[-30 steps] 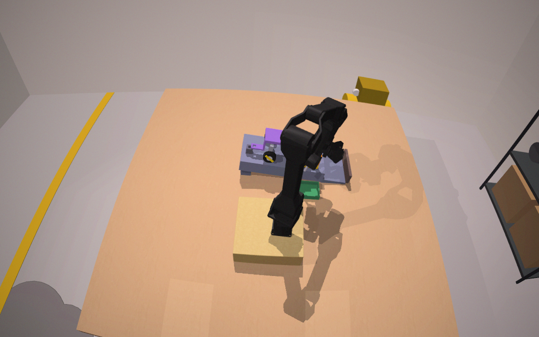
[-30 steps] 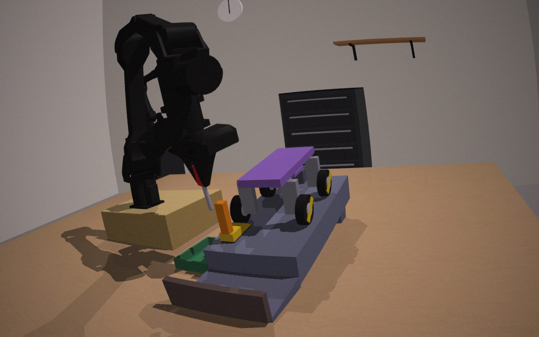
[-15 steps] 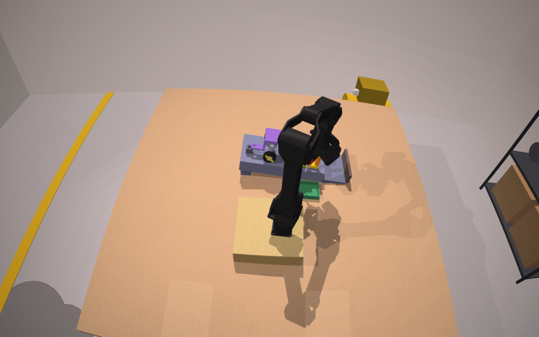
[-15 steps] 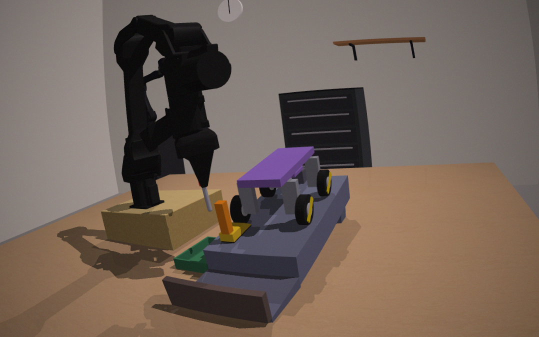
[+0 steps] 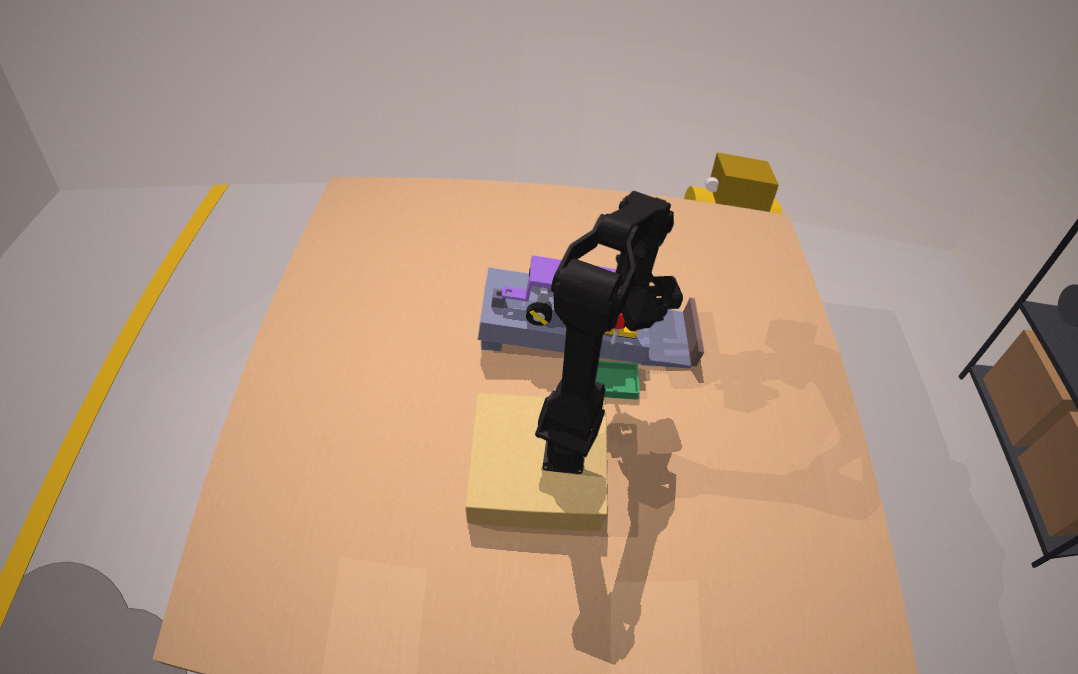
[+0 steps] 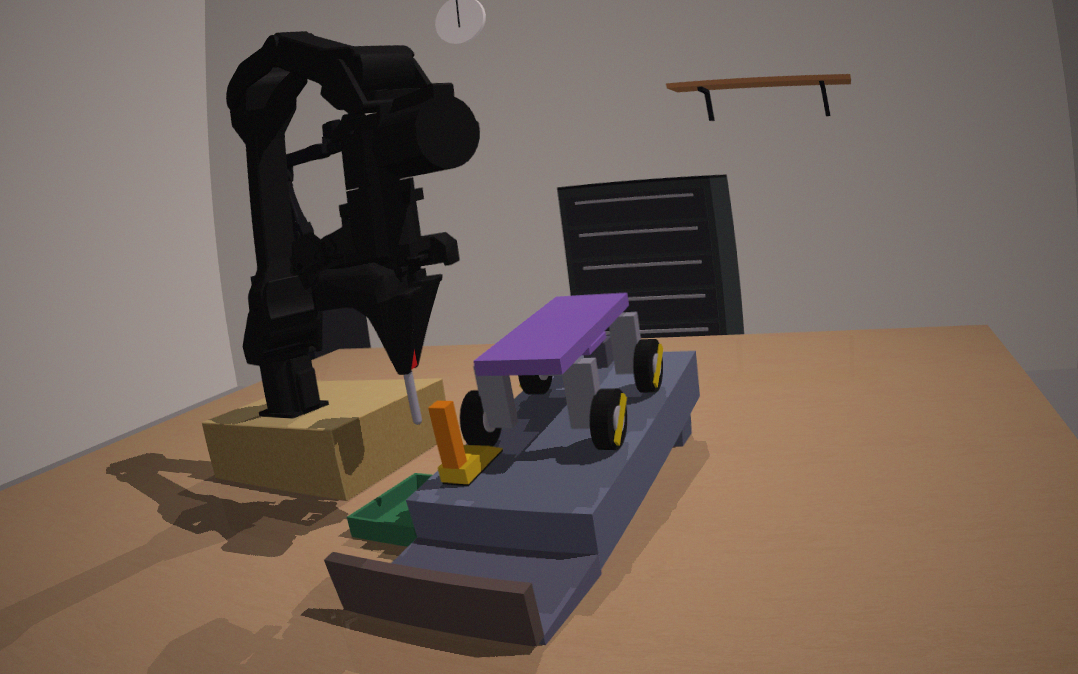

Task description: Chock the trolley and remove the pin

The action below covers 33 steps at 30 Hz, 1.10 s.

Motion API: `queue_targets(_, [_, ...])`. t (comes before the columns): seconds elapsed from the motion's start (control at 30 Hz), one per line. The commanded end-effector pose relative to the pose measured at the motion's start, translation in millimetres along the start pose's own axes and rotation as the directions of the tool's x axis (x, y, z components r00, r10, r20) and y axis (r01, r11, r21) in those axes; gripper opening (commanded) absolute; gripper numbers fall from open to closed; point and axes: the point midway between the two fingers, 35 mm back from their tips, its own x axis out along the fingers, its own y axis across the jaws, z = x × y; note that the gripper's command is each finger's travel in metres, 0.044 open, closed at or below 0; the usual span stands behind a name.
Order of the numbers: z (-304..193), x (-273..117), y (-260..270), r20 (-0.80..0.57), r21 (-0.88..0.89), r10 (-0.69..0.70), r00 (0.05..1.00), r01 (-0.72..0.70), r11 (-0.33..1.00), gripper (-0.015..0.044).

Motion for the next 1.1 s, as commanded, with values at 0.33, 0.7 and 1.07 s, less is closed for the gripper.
queue_targets(0.33, [1, 1, -1, 0.012, 0.197, 0.037, 0.999, -0.038, 0.98, 0.0])
queue_targets(0.7, [19, 21, -4, 0.017, 0.213, 0.037, 0.999, -0.04, 0.976, 0.0])
queue_targets(1.07, [18, 38, 2, 0.051, 0.207, 0.18, 0.982, -0.187, 0.96, 0.0])
